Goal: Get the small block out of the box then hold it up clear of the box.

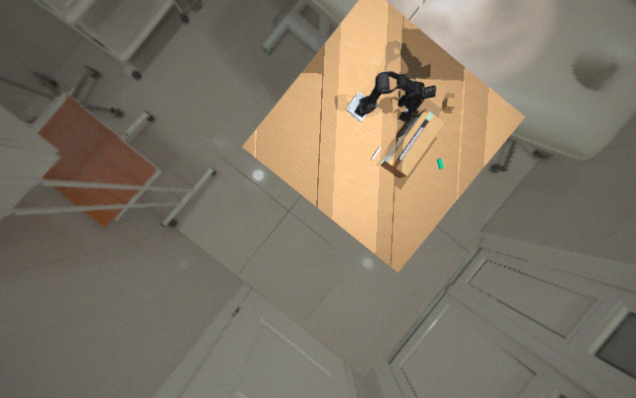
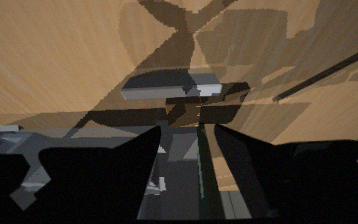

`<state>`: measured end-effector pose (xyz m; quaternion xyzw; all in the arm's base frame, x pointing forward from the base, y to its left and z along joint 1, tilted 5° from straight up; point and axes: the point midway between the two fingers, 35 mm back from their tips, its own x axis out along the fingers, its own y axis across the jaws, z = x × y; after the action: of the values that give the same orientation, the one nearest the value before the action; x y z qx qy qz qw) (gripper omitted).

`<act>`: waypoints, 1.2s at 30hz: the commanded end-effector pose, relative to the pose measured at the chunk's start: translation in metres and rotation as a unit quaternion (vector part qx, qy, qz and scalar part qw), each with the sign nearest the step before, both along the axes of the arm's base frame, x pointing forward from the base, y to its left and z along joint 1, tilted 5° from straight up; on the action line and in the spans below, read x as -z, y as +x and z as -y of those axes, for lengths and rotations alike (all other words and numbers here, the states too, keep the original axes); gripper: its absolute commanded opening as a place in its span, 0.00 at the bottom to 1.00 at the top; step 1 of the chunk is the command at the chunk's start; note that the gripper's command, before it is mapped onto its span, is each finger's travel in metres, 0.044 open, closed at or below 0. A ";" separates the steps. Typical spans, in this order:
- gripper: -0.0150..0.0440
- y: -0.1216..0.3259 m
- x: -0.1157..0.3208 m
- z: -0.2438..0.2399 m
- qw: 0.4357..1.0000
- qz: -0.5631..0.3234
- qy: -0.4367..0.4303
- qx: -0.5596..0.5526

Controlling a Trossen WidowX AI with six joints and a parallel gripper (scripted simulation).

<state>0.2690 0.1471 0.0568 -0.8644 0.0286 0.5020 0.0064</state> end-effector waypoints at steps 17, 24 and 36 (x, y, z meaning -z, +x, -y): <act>0.65 0.000 0.026 0.003 1.000 -0.003 -0.002 -0.003; 0.40 0.000 0.026 0.003 1.000 -0.003 -0.002 -0.003; 0.25 -0.005 -0.035 0.002 1.000 -0.002 -0.002 0.000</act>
<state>0.2652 0.1446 0.0758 -0.8617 0.0294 0.5065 -0.0005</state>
